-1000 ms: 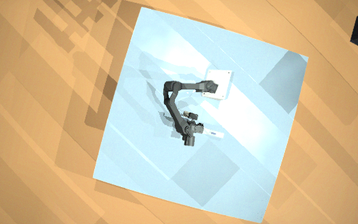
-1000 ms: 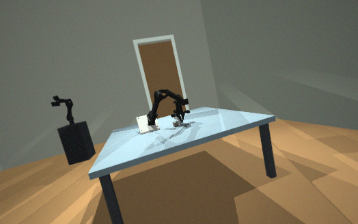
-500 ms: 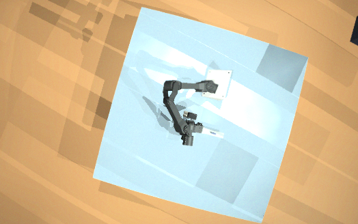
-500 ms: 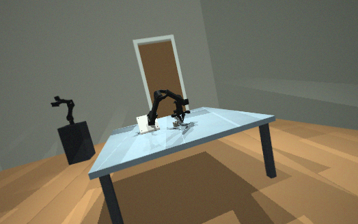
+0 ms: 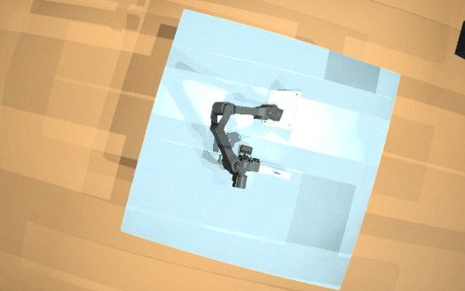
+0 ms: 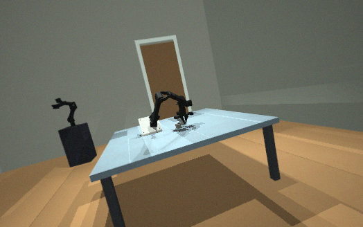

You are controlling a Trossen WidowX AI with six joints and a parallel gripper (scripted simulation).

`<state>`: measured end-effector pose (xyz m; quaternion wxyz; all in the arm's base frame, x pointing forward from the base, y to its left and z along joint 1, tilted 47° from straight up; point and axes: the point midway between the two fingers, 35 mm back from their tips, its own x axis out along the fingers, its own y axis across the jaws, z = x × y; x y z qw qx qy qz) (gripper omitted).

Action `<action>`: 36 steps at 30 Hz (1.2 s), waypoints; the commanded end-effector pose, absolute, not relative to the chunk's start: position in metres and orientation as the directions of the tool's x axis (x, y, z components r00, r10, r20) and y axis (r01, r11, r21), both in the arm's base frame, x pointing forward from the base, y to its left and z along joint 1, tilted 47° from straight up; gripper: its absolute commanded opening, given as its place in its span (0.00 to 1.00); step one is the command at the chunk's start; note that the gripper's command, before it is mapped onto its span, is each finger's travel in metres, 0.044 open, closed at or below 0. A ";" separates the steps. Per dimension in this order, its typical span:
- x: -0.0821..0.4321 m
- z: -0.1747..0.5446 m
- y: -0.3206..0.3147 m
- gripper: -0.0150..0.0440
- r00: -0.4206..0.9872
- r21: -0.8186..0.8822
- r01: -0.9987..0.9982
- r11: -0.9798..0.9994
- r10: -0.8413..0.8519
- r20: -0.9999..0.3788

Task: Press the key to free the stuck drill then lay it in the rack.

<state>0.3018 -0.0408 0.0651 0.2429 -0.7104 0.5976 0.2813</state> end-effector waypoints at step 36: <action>0.306 0.102 -0.062 0.25 0.137 -0.018 -0.985 -0.171 -0.715 -0.686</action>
